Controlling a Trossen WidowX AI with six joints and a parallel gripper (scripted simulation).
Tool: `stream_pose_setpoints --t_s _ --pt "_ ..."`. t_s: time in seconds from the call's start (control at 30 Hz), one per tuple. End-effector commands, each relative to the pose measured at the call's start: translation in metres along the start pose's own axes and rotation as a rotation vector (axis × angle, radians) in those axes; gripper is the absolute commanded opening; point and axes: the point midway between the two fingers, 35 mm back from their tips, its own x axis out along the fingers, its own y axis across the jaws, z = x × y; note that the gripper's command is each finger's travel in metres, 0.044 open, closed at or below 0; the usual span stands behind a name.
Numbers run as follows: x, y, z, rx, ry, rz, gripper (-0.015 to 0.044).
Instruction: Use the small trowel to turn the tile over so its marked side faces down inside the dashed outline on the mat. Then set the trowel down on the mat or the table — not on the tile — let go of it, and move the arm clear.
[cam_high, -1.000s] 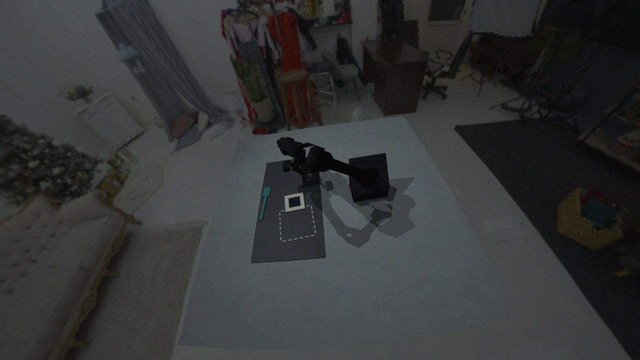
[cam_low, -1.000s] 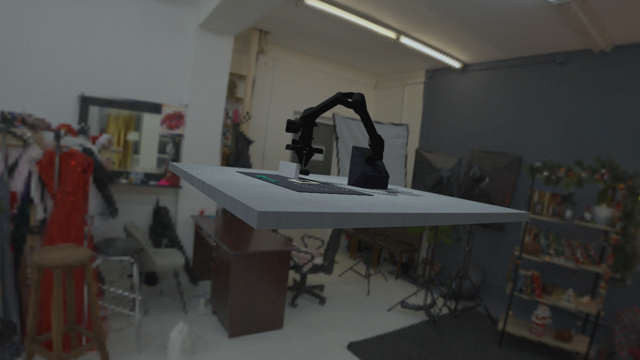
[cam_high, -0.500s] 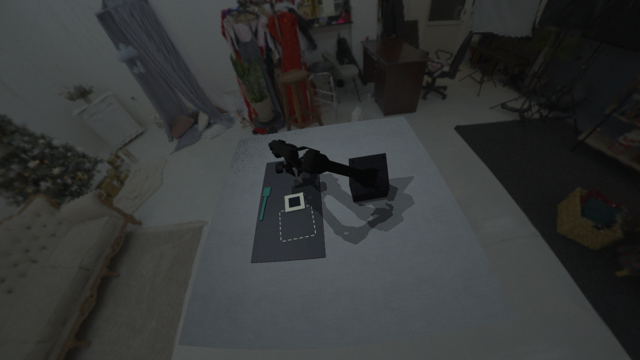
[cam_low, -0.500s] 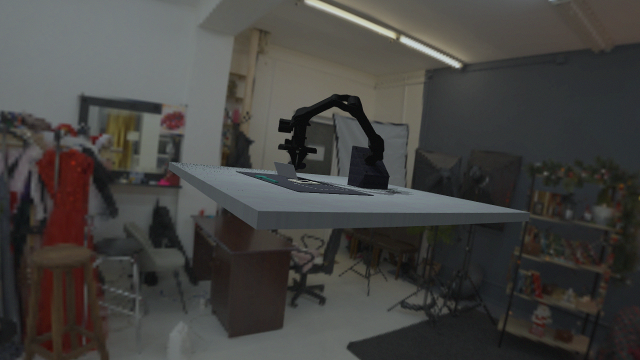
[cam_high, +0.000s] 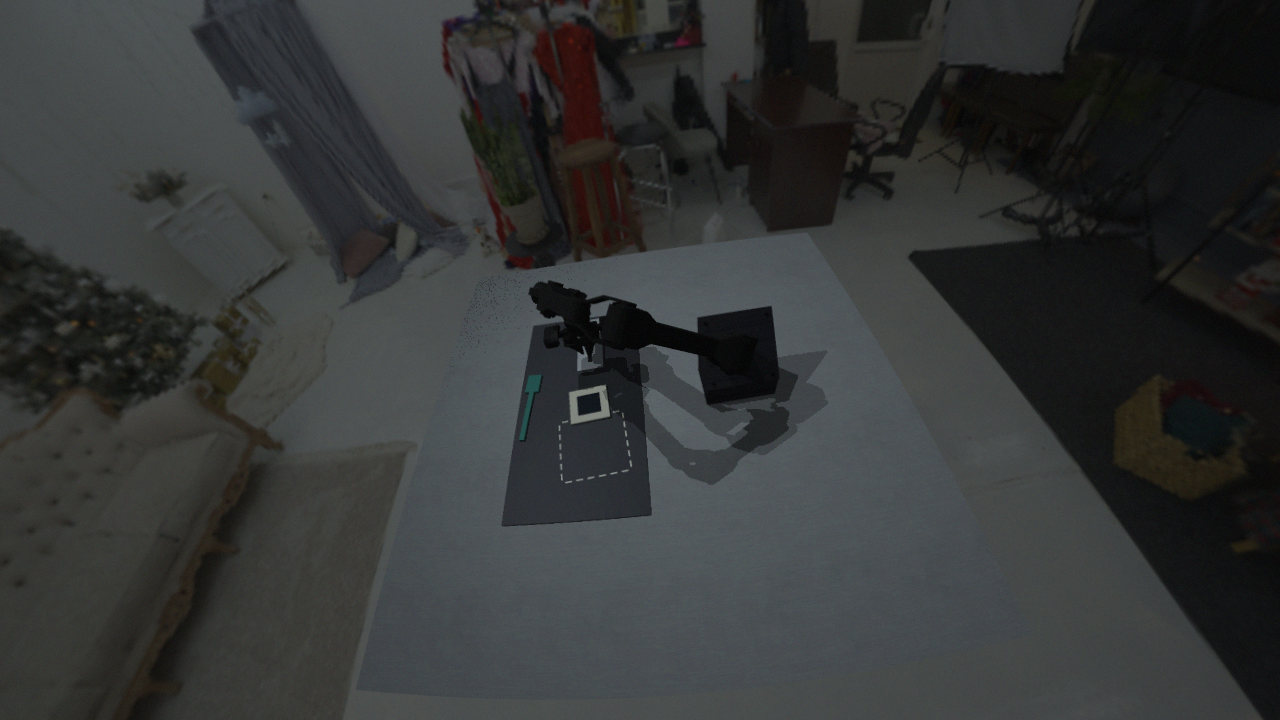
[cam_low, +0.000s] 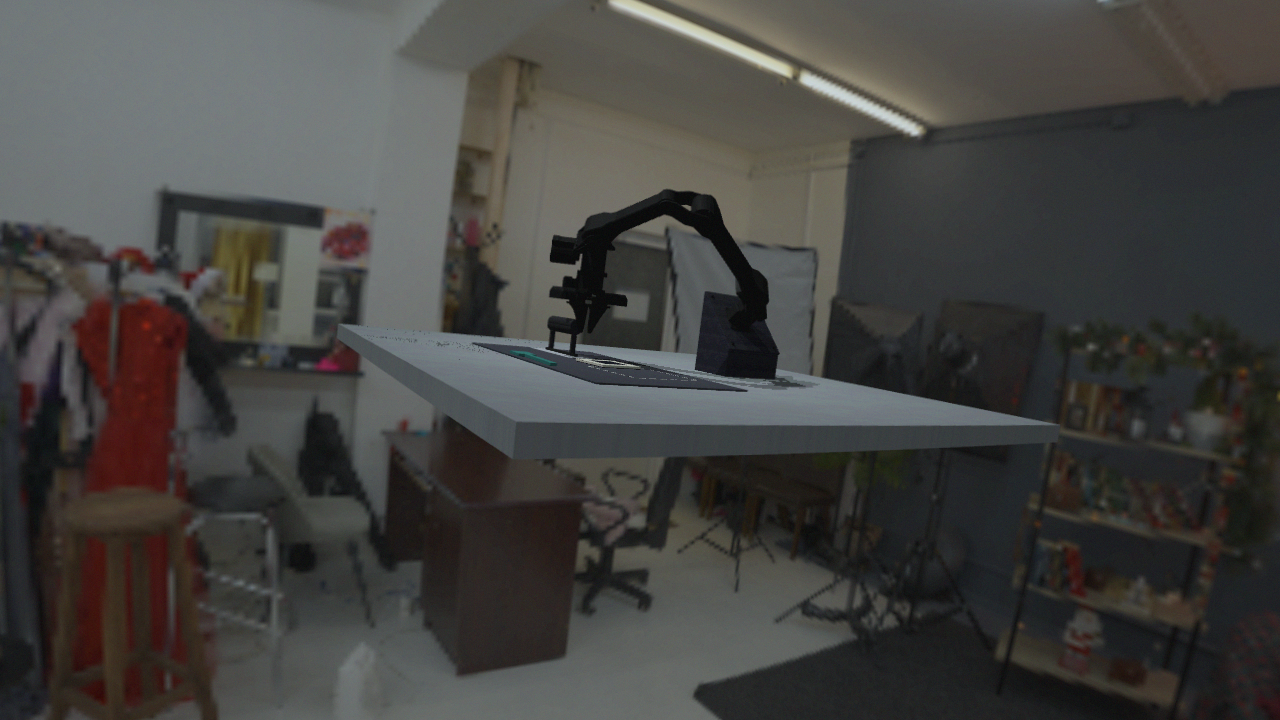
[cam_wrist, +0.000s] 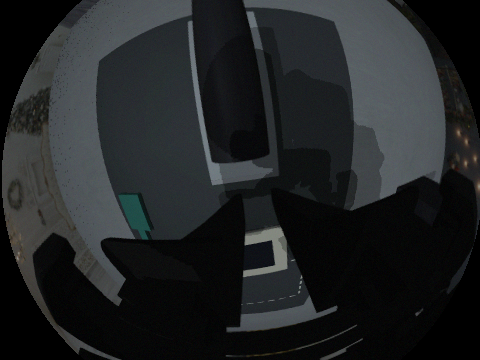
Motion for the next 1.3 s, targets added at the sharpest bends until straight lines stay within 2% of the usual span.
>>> stream_pose_setpoints --t_s 0.0,0.7,1.17,1.27 --pt "0.000 -0.001 0.000 0.000 0.000 0.000 0.0100" --pt "-0.020 -0.086 0.003 0.010 0.001 -0.002 0.0100" --pt "-0.019 -0.088 0.003 0.018 0.007 -0.004 0.0100" --pt "-0.019 -0.088 0.003 0.018 0.007 -0.004 0.0021"
